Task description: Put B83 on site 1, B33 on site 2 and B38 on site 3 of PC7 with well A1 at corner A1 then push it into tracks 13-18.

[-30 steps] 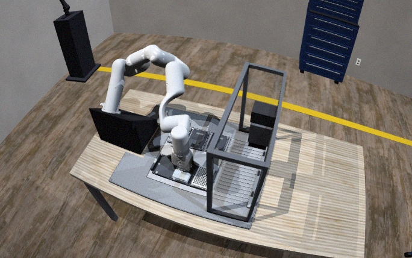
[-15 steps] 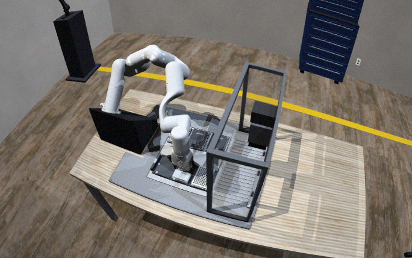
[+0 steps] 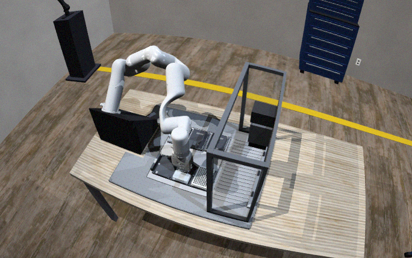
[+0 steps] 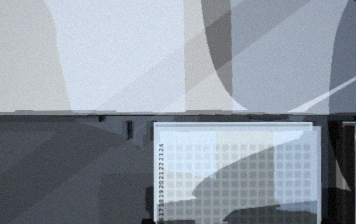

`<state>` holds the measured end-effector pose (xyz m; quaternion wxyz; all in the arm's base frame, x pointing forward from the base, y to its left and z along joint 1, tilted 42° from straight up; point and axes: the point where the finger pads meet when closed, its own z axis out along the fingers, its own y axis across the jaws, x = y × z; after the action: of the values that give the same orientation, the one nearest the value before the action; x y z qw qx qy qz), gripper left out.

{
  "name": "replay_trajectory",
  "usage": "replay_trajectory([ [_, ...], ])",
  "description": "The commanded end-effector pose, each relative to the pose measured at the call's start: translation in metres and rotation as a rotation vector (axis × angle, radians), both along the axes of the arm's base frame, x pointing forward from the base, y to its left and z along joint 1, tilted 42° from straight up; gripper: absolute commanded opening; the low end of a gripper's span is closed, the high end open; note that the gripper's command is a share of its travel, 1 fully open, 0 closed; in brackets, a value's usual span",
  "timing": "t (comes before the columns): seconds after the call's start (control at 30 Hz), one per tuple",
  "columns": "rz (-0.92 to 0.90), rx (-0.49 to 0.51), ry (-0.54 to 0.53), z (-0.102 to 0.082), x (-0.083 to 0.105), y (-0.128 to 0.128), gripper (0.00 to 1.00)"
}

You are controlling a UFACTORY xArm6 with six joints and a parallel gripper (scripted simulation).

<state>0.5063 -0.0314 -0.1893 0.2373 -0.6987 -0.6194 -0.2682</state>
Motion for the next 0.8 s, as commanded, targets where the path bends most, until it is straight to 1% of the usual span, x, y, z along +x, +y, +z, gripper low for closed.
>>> replay_trajectory([
  [0.0,-0.002,-0.002,-0.003,-0.0009,0.0018,0.0002,0.0],
  [0.7,-0.002,-0.002,-0.003,-0.0026,0.0021,0.0017,0.0],
  [0.73,-0.002,-0.002,-0.003,-0.0031,0.0021,0.0021,1.0],
  [0.77,-0.002,-0.002,-0.003,-0.0031,0.0021,0.0021,1.0],
])
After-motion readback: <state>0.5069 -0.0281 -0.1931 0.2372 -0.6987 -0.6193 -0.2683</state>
